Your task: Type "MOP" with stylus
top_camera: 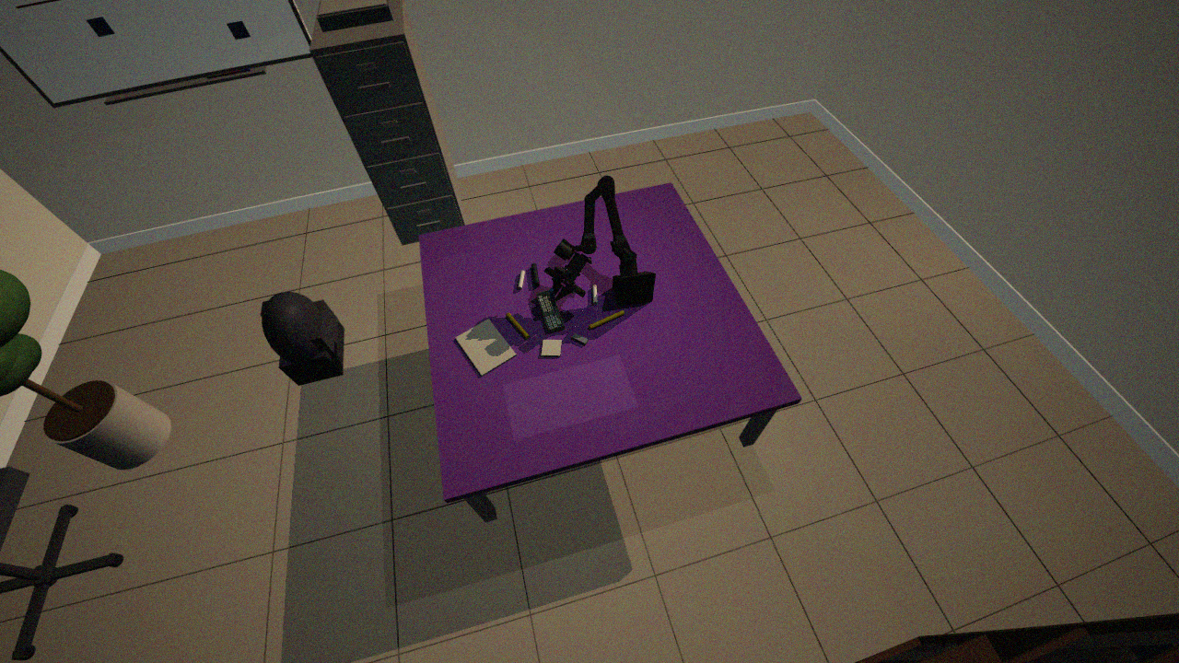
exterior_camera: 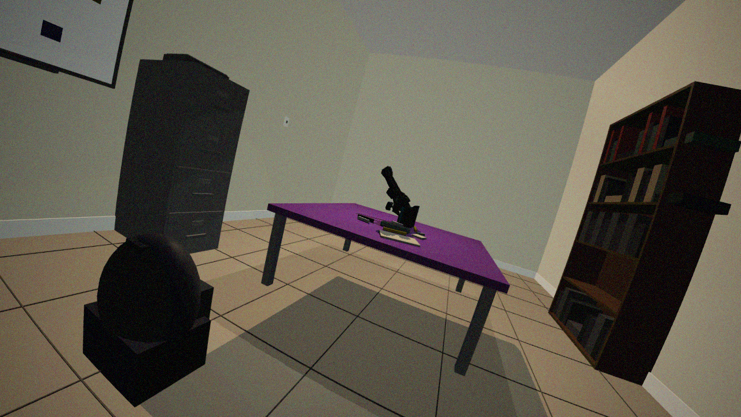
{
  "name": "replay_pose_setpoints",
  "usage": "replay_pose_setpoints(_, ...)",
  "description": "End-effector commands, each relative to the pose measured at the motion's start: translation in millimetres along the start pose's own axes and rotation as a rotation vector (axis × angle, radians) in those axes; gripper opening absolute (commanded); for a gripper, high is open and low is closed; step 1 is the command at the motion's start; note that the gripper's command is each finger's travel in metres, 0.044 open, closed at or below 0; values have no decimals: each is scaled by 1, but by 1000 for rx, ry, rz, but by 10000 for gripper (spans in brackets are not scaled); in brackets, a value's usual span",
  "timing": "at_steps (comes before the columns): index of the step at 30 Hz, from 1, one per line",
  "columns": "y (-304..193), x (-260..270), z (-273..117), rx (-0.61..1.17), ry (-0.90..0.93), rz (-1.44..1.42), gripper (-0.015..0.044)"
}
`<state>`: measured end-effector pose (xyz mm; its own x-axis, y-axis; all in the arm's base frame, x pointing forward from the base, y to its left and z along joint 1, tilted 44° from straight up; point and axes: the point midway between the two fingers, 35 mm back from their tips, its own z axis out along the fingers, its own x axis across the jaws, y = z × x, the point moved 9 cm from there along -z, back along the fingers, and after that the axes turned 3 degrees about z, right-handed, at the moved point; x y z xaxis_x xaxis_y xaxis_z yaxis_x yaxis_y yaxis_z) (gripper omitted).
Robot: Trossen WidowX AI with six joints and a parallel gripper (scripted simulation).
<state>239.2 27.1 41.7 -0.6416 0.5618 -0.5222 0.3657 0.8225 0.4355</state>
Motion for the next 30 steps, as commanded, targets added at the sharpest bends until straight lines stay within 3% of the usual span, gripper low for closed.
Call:
replay_pose_setpoints(1,-4,2,1,-3,4,-4,0)
replay_pose_setpoints(8,-4,2,1,-3,4,-4,0)
replay_pose_setpoints(11,-5,3,1,-3,4,-4,79)
replay_pose_setpoints(30,-12,3,5,-2,4,-4,81)
